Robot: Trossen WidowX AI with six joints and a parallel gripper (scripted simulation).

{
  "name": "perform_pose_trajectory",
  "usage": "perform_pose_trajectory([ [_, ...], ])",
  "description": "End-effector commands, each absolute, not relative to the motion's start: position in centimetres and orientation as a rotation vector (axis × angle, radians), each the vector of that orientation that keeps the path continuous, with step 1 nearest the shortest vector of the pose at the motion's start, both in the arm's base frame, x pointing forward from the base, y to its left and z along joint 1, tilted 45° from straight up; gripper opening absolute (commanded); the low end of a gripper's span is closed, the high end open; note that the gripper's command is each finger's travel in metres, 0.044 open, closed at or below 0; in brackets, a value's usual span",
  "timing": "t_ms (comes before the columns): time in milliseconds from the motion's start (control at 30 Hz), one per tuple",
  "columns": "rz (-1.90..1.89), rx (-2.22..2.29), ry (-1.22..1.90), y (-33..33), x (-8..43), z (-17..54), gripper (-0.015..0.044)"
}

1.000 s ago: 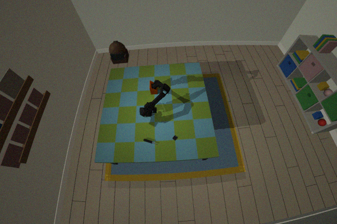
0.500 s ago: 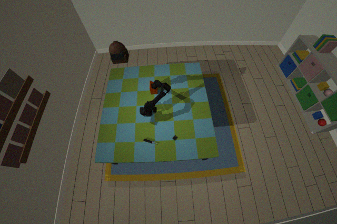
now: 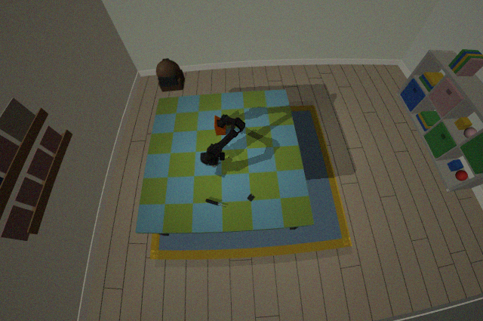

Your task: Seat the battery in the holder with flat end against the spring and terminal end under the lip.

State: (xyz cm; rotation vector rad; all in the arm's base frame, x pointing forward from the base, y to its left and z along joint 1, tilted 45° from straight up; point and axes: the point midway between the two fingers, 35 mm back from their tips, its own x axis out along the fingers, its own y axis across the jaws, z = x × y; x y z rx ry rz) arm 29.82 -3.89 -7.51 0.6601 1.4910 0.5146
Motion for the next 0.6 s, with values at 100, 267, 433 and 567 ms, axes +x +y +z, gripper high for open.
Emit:
perform_pose_trajectory([
  [100, 0.514, 0.659, 1.485, -3.81, 29.40, -7.46, 0.0066],
  [267, 0.513, 0.659, 1.485, -3.81, 29.42, -7.45, 0.0066],
  [433, 0.513, 0.659, 1.485, -3.81, 29.43, -7.45, 0.0066],
  [567, 0.512, 0.659, 1.485, -3.80, 29.42, -7.45, 0.0145],
])
